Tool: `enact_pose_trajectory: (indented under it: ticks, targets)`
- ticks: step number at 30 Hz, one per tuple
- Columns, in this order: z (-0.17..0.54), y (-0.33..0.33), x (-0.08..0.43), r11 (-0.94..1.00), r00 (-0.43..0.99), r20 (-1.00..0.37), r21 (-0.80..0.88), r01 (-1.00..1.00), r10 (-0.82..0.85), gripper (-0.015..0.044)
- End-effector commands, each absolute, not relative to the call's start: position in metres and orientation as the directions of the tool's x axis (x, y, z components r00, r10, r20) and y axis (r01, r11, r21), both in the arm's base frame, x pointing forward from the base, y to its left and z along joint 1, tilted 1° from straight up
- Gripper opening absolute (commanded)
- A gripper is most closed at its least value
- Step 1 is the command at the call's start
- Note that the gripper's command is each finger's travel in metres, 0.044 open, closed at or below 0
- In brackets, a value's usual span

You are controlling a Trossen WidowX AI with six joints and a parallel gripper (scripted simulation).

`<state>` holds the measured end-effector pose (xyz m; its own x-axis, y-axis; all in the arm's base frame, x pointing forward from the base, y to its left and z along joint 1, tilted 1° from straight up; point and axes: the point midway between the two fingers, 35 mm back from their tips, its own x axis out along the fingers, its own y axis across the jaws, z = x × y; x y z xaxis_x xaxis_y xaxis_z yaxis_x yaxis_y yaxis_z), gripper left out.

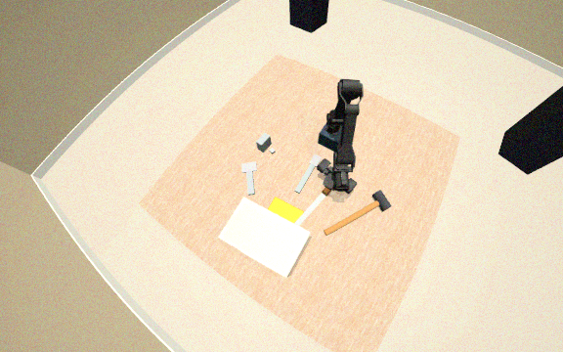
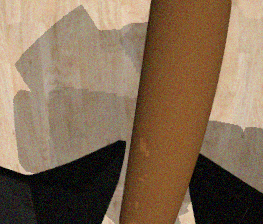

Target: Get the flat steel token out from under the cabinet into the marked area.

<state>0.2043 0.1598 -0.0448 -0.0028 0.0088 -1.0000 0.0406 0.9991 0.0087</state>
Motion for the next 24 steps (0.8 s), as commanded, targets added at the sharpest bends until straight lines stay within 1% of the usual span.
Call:
enact_pose_trajectory:
  ticks: [1,4,22,24]
  targets:
    - [-0.0448,0.1598,0.2043,0.999,-0.003,-1.0,0.009,0.041,0.009,0.02]
    - [-0.0449,0.1597,0.2043,0.999,-0.005,-1.0,0.01,0.041,0.01,0.027]
    - [-0.049,0.1597,0.1998,0.999,-0.005,-1.0,0.01,0.04,0.01,0.027]
    - [-0.0461,0.161,0.2045,0.999,0.004,-1.0,0.014,0.037,0.014,0.0217]
